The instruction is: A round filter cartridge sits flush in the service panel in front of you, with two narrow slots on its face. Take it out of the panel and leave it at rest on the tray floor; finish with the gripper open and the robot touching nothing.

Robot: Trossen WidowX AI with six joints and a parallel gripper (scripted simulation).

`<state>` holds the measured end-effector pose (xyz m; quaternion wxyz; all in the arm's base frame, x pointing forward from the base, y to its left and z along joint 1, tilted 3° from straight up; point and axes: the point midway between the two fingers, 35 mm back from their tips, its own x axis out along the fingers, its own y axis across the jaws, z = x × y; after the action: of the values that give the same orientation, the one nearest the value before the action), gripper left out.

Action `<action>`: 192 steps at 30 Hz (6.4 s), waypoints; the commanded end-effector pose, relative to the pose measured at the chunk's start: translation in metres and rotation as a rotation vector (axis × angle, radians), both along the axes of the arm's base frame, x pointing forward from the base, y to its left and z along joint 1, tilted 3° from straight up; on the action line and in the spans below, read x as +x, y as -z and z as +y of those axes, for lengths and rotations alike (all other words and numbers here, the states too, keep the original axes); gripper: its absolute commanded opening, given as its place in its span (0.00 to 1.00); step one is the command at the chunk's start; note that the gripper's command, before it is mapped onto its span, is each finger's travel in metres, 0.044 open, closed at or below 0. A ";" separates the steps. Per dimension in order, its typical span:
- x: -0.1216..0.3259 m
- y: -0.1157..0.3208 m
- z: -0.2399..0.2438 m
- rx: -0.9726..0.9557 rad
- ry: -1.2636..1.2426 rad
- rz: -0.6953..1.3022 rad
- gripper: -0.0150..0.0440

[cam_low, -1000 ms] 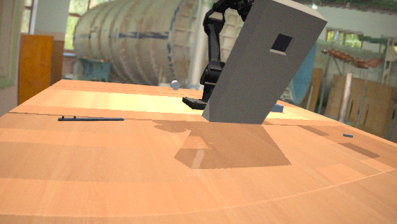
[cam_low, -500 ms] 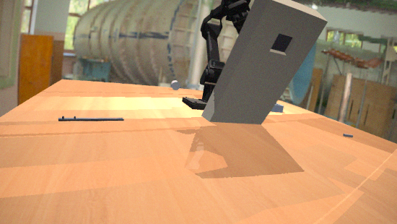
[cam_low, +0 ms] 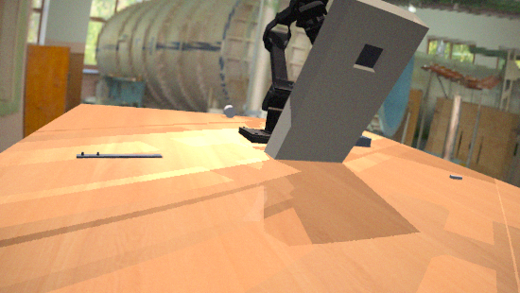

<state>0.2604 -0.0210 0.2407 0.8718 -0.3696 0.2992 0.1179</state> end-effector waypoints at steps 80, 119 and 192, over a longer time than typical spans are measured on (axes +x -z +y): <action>0.017 0.026 -0.002 0.576 0.634 0.384 0.77; 0.017 -0.034 -0.004 0.577 0.628 0.384 0.25; -0.081 -0.050 0.209 0.397 -0.185 0.566 0.25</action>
<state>0.1930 0.1753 0.2923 0.8077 -0.1513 0.4783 0.3098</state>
